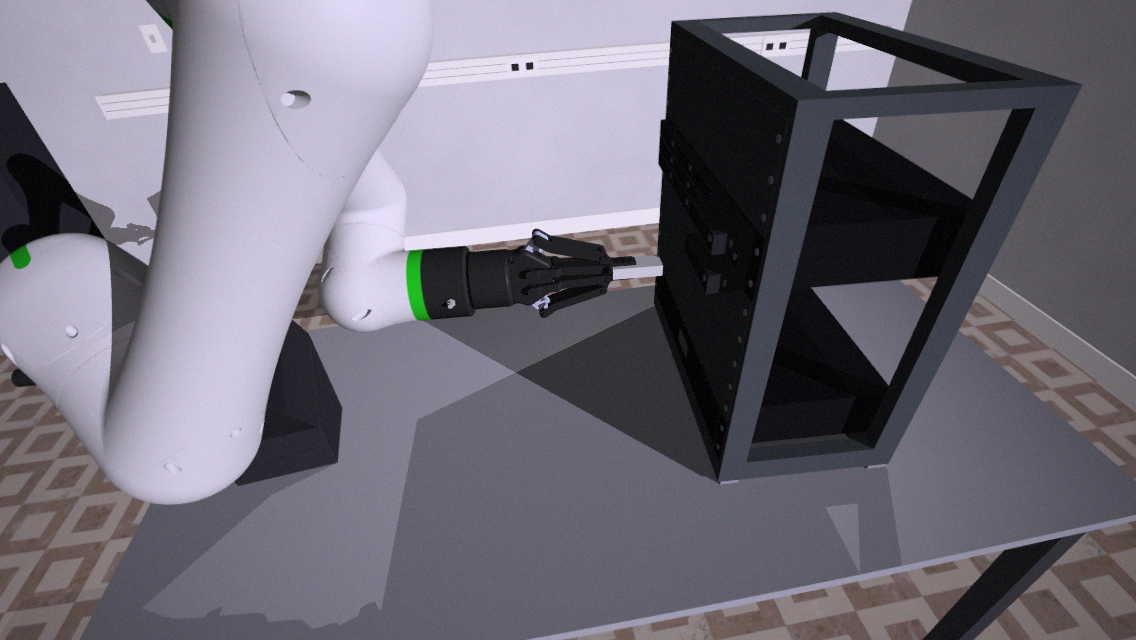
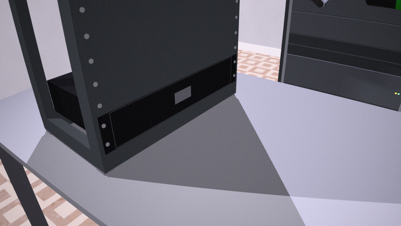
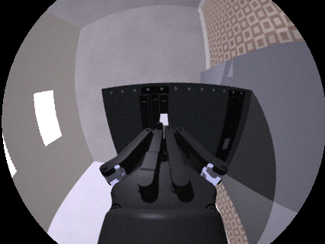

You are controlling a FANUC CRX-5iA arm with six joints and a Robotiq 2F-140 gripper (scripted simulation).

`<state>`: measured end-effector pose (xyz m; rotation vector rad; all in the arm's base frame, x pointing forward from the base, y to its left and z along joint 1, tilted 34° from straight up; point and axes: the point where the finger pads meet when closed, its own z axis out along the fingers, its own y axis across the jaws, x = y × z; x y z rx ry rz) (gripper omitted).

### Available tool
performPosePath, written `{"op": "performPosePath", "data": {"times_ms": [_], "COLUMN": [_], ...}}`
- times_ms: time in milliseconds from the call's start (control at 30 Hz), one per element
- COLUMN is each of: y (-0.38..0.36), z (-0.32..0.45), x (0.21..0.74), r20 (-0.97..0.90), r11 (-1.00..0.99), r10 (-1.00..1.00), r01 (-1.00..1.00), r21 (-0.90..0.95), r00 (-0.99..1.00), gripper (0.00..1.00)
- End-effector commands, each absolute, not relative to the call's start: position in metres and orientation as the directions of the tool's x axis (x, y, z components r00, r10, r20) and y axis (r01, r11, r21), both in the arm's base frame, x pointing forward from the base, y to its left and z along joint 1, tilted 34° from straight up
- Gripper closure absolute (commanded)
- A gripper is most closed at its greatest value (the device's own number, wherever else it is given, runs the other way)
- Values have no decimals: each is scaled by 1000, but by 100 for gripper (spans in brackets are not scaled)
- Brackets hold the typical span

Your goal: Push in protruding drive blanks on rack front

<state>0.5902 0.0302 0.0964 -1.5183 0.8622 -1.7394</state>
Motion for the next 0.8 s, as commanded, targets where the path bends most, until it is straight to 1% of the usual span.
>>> {"op": "performPosePath", "data": {"times_ms": [0, 200, 767], "y": [30, 29, 29], "z": [98, 101, 101], "x": [597, 627, 628], "r20": [554, 554, 554], "r11": [-561, -561, -561], "r10": [-826, -826, -826], "r01": [60, 60, 60], "r21": [-826, -826, -826], "r00": [-104, -104, -104], "gripper": [90, 90, 90]}}
